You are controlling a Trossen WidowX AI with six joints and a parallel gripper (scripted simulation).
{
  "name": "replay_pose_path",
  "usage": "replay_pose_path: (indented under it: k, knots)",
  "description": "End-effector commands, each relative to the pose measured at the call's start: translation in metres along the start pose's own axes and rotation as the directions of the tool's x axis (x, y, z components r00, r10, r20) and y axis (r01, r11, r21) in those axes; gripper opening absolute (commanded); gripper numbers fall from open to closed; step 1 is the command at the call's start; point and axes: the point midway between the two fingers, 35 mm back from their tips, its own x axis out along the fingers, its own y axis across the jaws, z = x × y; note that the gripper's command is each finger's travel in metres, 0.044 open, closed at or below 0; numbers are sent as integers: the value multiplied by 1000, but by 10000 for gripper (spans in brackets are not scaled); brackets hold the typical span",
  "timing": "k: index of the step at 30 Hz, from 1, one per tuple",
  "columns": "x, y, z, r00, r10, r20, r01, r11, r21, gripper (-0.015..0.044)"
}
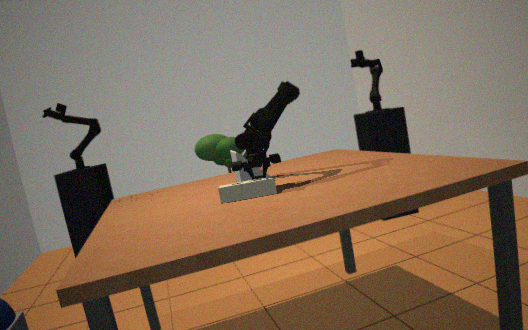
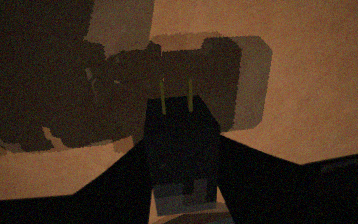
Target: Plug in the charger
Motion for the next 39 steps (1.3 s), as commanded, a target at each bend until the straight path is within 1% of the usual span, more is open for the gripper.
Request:
replay_pose_path:
  k: [1,39]
  knots:
    - [-2,-1,7,1000,-4,7,4,1000,4,0]
    - [-3,-10,48,1000,0,8,0,999,48,0]
